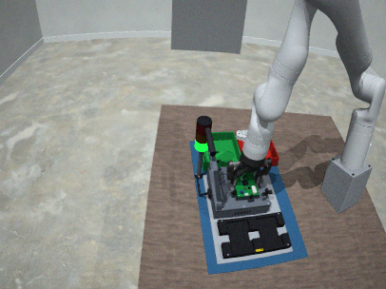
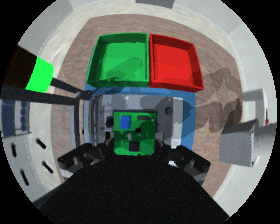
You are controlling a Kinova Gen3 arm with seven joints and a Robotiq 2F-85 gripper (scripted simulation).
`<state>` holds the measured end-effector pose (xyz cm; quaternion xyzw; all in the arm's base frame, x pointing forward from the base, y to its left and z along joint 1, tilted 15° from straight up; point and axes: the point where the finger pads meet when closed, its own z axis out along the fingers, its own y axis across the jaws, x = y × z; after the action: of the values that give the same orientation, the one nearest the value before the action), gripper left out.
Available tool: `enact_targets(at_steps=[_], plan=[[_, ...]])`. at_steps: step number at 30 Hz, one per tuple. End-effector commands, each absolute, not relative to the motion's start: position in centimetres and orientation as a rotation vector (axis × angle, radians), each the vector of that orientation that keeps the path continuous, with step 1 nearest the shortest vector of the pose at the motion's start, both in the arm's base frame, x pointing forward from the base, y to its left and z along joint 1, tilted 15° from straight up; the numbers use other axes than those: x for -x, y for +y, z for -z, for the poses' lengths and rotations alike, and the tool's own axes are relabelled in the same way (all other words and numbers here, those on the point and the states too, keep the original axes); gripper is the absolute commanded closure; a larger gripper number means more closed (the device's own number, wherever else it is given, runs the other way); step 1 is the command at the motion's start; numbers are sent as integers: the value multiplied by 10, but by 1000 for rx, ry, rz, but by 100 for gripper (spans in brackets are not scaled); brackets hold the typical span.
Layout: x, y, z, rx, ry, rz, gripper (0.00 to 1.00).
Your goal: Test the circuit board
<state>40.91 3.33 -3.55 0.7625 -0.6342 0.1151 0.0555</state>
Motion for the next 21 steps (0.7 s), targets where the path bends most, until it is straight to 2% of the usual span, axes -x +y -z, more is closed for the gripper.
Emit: enact_targets(at_steps=[1,21], plan=[[-409,34,34,-2316,-1925,-351,23],[-409,35,30,-2316,-1925,-351,23]])
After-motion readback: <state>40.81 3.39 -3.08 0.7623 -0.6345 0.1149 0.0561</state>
